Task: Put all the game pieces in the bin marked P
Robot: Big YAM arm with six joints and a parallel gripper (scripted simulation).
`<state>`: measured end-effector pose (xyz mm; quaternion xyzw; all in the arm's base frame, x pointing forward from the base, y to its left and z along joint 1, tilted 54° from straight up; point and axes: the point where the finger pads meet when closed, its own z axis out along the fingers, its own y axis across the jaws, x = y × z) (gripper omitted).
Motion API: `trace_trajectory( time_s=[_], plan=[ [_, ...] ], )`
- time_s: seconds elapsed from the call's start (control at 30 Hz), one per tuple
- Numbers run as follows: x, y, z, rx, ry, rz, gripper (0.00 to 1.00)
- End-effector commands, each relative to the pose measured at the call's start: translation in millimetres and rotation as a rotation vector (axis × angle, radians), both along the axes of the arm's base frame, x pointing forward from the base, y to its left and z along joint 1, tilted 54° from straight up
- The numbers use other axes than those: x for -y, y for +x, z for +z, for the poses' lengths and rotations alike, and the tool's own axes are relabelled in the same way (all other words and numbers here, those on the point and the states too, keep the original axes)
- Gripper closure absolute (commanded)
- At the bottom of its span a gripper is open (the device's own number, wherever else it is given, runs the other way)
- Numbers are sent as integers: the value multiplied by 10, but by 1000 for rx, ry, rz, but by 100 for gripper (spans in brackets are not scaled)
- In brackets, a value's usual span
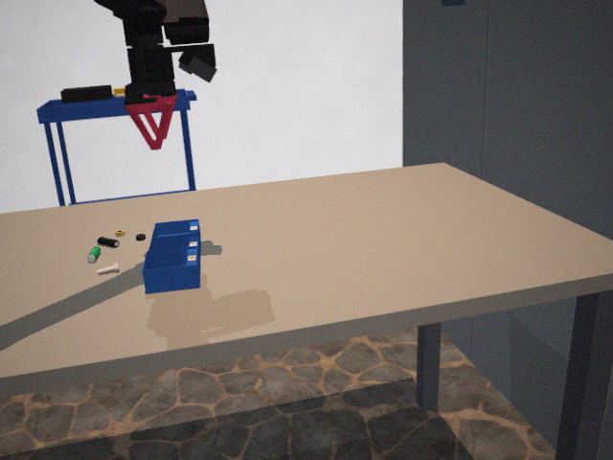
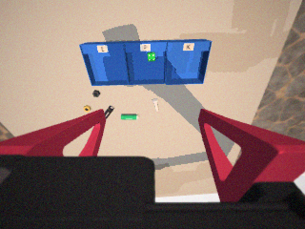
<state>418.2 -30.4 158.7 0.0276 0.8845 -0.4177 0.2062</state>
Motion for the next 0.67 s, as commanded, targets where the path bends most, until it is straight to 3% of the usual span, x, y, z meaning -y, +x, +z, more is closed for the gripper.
trace_trajectory(
  time_s=[0.0,0.63],
  plan=[
    [-134,110,153,39,11,15,0],
    [-68,69,103,28,8,9,0]
  ],
)
